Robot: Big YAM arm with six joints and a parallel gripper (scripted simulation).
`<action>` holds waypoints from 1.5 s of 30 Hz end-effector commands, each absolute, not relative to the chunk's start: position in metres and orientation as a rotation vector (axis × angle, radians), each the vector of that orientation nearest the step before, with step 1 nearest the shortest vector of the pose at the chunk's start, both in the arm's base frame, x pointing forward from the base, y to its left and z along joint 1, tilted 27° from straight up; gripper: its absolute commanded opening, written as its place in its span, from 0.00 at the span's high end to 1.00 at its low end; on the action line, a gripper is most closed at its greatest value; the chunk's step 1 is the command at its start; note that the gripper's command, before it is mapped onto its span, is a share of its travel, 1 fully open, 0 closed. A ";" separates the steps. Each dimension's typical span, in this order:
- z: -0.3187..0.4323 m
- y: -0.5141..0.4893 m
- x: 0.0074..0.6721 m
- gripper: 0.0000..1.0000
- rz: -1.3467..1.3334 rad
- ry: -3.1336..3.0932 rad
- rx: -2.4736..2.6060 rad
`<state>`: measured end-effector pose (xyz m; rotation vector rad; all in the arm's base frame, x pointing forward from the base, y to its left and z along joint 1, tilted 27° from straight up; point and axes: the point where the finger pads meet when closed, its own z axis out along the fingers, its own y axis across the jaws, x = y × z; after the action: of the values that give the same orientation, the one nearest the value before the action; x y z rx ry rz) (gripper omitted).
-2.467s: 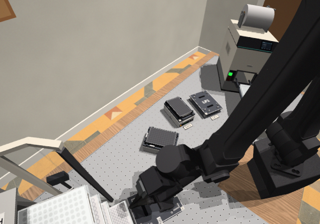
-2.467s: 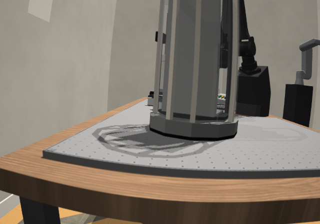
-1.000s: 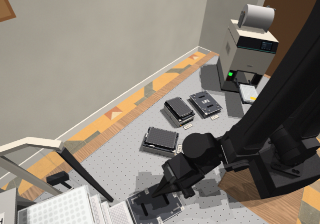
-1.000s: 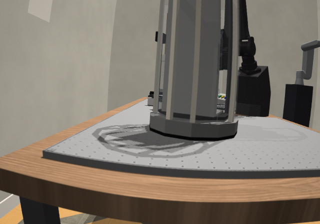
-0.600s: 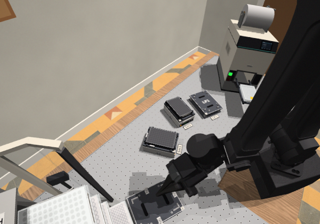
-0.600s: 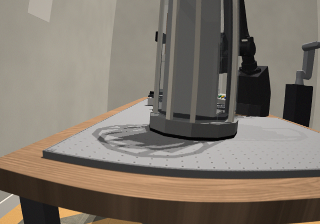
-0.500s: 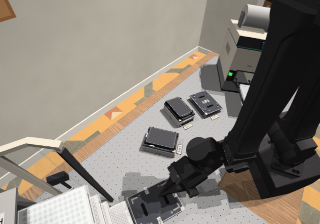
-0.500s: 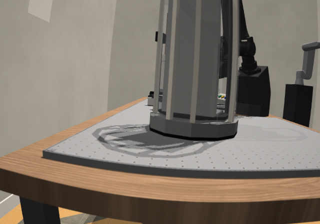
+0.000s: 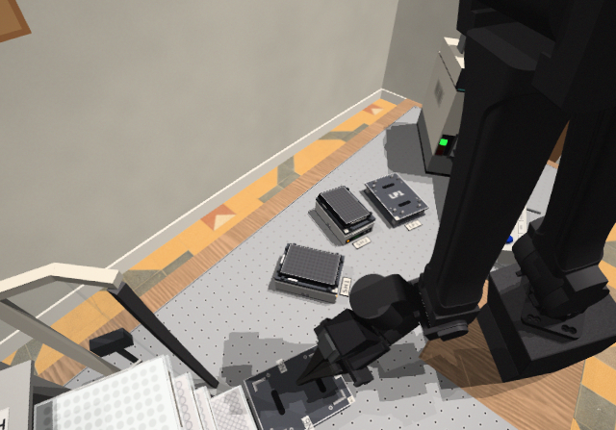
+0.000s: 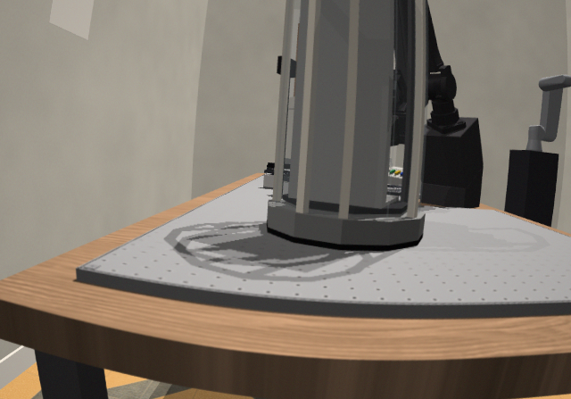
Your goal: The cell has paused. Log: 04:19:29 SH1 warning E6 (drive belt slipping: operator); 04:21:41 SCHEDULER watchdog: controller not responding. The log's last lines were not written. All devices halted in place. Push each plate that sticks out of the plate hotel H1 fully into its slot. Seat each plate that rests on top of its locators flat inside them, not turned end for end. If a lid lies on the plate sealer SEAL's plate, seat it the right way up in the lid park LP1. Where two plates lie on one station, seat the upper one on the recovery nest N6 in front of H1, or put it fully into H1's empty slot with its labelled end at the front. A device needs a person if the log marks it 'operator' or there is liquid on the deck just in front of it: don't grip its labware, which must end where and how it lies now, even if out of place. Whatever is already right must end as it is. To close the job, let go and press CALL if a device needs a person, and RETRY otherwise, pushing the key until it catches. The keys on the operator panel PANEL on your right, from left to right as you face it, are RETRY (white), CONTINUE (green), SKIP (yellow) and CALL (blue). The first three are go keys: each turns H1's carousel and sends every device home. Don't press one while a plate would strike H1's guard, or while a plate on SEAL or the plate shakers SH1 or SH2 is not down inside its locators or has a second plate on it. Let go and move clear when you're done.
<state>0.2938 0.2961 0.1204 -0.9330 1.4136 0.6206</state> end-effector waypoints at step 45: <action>0.129 0.360 0.331 1.00 0.636 1.387 -0.923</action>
<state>0.3316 0.3546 0.1176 -0.9364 1.3991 0.6197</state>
